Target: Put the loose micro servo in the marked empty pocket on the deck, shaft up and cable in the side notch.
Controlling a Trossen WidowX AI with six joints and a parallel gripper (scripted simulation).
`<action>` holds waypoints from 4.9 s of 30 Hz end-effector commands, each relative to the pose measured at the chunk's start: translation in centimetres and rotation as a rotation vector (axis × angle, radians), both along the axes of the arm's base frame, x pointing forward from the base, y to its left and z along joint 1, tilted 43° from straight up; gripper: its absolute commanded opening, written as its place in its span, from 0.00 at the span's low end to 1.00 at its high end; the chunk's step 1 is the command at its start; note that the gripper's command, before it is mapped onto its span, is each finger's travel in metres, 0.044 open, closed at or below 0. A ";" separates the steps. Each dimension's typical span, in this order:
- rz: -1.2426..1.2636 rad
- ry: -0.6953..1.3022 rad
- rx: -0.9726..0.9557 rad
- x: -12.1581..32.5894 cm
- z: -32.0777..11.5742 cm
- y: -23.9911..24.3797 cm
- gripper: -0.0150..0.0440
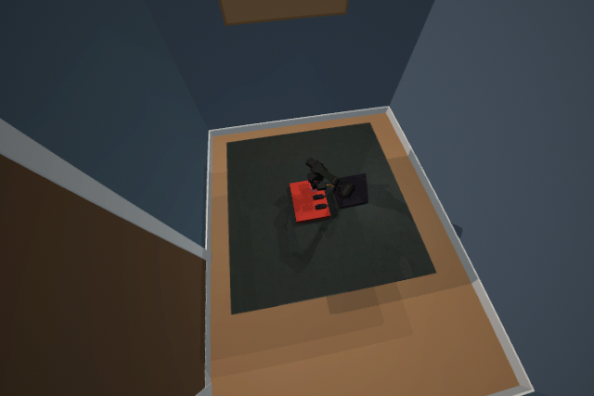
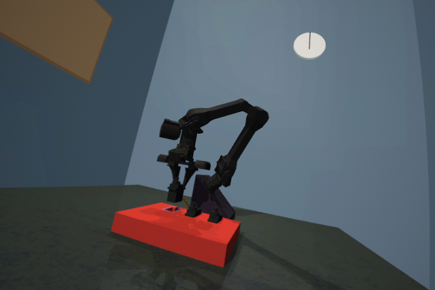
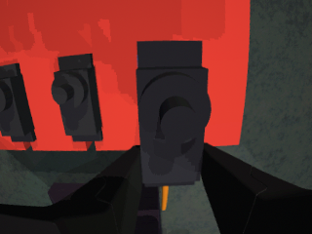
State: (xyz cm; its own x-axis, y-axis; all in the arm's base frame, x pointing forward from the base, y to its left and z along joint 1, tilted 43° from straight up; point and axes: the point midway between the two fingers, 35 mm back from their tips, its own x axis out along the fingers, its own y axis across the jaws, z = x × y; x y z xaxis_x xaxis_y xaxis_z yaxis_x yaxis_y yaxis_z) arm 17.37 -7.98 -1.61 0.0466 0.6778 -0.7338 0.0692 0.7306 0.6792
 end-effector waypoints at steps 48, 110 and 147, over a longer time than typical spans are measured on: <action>0.005 -0.009 -0.009 0.0 -2.3 2.1 0.25; 0.005 -0.009 -0.009 -0.5 -2.3 2.4 0.57; 0.015 -0.021 -0.017 9.3 5.9 -5.9 1.00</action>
